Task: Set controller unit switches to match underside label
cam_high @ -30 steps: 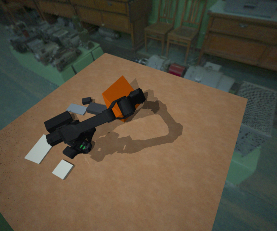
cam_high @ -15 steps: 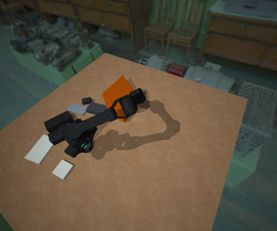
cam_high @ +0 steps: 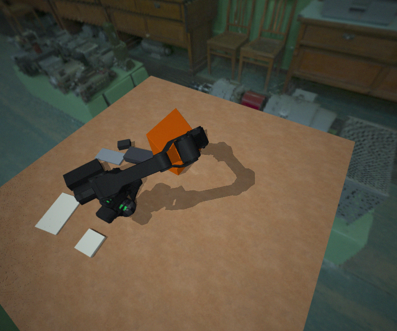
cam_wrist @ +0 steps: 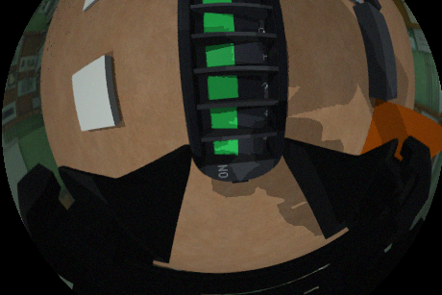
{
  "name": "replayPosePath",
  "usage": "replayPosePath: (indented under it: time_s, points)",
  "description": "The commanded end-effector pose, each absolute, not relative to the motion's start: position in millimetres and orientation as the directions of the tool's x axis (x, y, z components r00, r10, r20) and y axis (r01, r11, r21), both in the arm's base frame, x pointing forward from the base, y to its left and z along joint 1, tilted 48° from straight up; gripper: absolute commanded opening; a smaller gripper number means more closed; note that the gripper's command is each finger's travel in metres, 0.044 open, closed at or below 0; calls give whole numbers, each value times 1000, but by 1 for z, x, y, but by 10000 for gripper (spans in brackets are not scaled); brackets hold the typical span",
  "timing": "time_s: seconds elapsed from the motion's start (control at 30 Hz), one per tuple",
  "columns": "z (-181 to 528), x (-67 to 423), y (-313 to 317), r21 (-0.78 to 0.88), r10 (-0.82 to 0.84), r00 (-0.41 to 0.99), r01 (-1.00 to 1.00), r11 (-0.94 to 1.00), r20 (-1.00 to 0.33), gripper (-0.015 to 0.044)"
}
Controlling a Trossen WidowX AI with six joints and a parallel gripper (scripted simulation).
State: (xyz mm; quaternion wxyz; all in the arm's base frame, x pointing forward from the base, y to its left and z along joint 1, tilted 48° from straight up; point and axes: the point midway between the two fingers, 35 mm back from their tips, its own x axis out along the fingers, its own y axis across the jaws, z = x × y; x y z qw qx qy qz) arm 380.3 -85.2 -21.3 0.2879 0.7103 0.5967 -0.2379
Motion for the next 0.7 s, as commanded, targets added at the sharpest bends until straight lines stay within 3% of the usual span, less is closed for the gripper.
replayPosePath:
  time_s: [0.0, 0.67]
  points:
    - [-23, 371, -81, 98, 716, 158, 987, -125, -680, 0]
    - [-23, 357, -76, 97, 717, 157, 987, -125, -680, 0]
